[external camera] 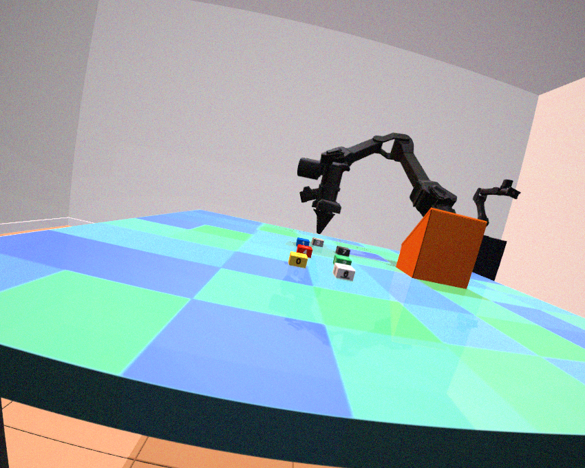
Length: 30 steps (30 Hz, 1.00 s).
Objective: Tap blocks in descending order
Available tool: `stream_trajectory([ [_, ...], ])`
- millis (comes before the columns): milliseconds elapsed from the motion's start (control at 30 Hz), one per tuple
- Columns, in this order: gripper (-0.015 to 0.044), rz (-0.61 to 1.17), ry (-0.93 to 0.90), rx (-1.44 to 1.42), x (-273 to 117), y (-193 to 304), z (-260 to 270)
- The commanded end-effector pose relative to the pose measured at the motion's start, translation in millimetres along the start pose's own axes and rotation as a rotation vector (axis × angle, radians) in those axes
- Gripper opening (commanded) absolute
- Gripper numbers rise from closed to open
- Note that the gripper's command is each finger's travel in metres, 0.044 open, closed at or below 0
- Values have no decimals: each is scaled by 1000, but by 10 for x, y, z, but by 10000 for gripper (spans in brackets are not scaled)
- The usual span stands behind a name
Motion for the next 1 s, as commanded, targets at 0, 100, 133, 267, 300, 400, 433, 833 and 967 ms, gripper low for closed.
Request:
stream_trajectory([
  [0, 20, 11, -3, -12, 103, 31, 31],
  [100, 20, 11, -3, -12, 151, 33, 31],
  [133, 20, 11, -2, -12, 166, 34, 30],
  [267, 20, 11, -2, -12, 205, 37, 30],
  [300, 20, 11, -2, -12, 205, 37, 30],
  [400, 20, 11, -2, -12, 205, 37, 30],
  [433, 20, 11, -2, -12, 205, 37, 30],
  [833, 20, 10, -4, -13, -110, 29, 31],
  [967, 20, 3, -19, -21, -447, -7, 49],
])
Point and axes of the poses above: the point midway between the two fingers, 35 mm back from their tips, its own x axis out along the fingers, its own z axis across the jaws, y = z × x, the point moved 2 cm from there along -x, back along the fingers, and after that the axes turned 2 degrees about -x, right-handed, at the moved point
